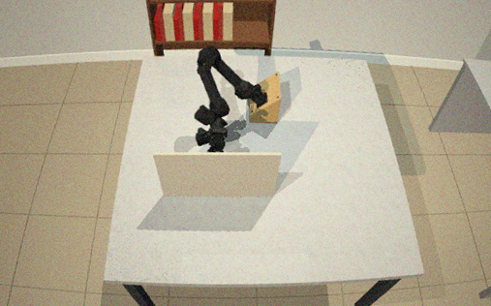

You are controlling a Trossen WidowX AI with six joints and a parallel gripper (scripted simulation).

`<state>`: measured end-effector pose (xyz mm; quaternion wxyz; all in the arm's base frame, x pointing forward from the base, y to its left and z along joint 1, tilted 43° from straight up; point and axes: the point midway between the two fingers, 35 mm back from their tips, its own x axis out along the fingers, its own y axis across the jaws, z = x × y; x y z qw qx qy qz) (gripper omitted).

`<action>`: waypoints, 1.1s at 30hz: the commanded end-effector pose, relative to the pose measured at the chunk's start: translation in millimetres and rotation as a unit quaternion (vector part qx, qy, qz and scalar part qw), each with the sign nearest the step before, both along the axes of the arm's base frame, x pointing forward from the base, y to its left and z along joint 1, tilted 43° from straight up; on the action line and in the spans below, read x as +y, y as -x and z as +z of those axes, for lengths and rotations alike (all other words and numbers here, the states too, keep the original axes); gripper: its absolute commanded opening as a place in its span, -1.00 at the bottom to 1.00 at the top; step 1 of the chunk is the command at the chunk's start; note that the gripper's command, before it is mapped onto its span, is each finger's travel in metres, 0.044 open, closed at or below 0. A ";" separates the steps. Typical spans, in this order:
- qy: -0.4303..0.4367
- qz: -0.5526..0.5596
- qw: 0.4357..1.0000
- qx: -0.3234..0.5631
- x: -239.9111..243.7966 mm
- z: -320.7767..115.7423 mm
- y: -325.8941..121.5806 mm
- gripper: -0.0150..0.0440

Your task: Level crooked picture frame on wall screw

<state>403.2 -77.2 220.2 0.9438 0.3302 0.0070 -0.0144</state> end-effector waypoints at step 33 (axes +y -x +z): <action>0.002 0.004 1.000 -0.009 1.2 10.0 -0.2 -0.49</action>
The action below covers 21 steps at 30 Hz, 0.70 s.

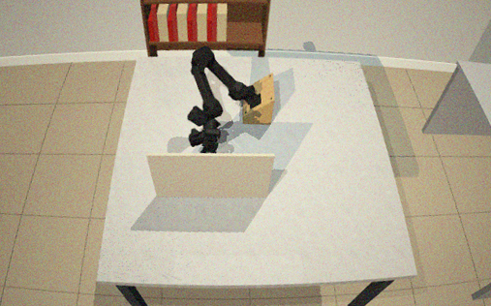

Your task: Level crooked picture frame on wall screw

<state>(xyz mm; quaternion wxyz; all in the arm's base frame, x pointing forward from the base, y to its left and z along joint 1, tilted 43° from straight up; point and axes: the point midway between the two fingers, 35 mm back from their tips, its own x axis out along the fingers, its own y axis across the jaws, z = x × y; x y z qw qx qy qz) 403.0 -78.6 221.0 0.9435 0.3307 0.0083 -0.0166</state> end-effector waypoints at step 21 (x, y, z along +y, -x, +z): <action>0.002 0.006 1.000 -0.011 -0.1 12.7 -0.3 -0.49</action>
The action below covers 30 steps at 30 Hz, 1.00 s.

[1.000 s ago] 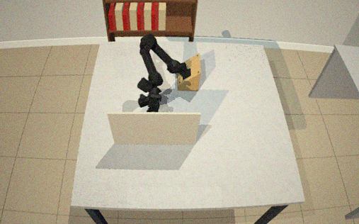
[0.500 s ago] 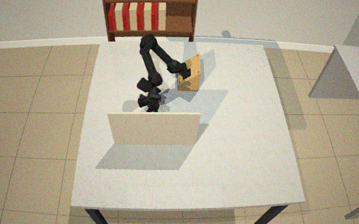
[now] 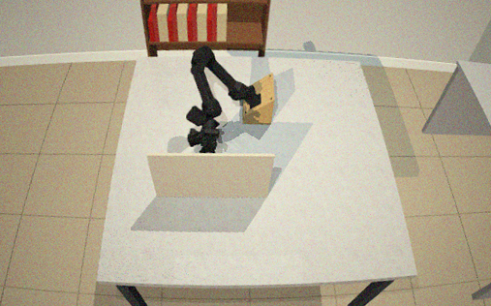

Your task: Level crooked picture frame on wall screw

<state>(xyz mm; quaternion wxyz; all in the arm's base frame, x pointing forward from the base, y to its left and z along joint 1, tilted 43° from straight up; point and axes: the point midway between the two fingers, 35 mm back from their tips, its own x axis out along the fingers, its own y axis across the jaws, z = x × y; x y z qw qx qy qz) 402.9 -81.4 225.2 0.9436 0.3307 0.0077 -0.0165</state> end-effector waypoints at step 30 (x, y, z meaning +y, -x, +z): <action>0.002 0.006 1.000 -0.010 0.2 7.4 -0.3 -0.49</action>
